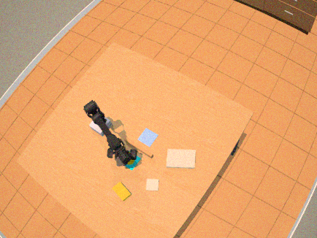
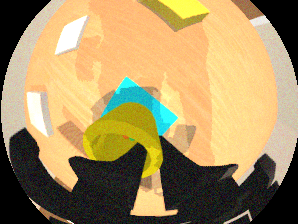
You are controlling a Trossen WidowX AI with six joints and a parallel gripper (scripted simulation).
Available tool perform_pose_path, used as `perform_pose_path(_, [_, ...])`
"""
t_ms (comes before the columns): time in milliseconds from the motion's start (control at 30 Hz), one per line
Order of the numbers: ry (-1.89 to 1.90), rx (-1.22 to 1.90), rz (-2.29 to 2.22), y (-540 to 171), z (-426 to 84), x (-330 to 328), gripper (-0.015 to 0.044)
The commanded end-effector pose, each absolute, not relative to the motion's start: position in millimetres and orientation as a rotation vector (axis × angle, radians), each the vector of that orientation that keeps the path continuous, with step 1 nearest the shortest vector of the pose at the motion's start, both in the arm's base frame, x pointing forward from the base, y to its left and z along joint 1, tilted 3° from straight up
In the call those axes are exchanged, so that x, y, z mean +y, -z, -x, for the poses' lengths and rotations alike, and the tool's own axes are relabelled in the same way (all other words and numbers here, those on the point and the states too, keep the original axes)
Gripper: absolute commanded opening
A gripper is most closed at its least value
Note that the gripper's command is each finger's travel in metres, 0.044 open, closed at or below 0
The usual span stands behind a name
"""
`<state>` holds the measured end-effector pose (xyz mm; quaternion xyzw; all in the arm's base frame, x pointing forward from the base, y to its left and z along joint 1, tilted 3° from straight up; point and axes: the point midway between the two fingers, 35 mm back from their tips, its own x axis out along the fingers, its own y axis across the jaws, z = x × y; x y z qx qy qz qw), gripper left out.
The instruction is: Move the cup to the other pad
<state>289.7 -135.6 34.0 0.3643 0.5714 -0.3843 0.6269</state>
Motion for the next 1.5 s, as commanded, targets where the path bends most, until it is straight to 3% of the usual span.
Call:
perform_pose_path(0, [0.881,1.31,-0.835,-34,-290,-136,0.0])
perform_pose_path(133, [0.881,1.31,-0.835,-34,-290,-136,0.0])
perform_pose_path(333, [0.881,1.31,-0.835,-34,-290,-136,0.0147])
perform_pose_path(1467, [0.876,1.317,-0.837,-78,-286,-134,0.0147])
